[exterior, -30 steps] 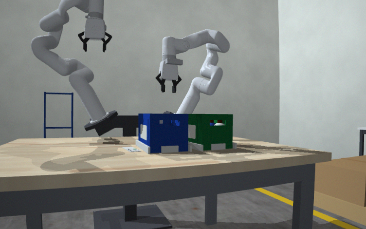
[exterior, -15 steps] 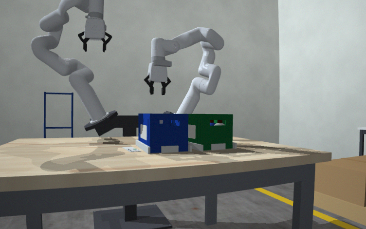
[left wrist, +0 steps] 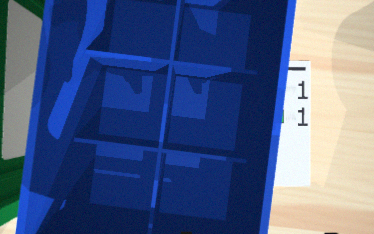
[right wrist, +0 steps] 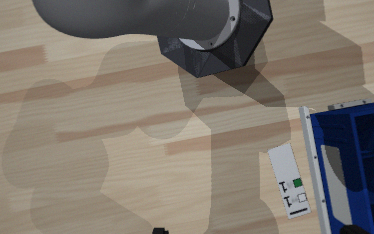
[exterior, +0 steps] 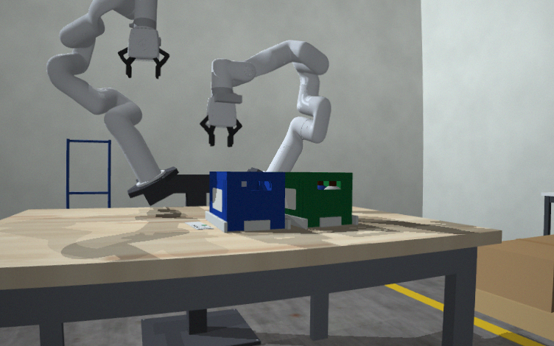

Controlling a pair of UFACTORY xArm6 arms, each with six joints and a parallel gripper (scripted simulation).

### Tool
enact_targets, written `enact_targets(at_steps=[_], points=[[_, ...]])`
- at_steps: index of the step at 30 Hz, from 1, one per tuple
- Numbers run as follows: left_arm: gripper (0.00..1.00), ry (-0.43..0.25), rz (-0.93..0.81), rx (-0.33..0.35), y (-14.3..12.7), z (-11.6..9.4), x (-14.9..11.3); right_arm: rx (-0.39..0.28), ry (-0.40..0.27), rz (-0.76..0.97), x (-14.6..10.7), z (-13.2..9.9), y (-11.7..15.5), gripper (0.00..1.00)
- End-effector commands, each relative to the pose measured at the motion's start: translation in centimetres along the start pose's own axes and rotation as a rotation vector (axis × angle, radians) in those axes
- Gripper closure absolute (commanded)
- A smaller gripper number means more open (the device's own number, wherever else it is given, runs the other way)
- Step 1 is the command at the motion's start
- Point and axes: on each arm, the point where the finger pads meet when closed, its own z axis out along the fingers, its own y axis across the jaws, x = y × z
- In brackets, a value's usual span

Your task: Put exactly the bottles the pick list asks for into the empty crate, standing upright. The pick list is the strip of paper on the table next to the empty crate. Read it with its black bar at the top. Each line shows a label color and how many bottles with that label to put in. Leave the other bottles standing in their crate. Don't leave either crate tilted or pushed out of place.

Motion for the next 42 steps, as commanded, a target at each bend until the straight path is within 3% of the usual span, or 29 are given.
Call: enact_targets(at_steps=[1,27,42], points=[[0.35,0.001,-0.001,-0.002,2.5,0.3,0.0,-0.002,-0.001,0.001,0.0,-0.1,0.0,0.0],[0.35,0.001,-0.001,-0.003,13.2,2.7,-0.6,-0.002,-0.001,0.001,0.0,-0.1,0.0,0.0],[0.35,0.001,-0.001,-0.003,13.3,2.7,-0.6,-0.002,-0.001,0.001,0.0,-0.1,0.0,0.0]])
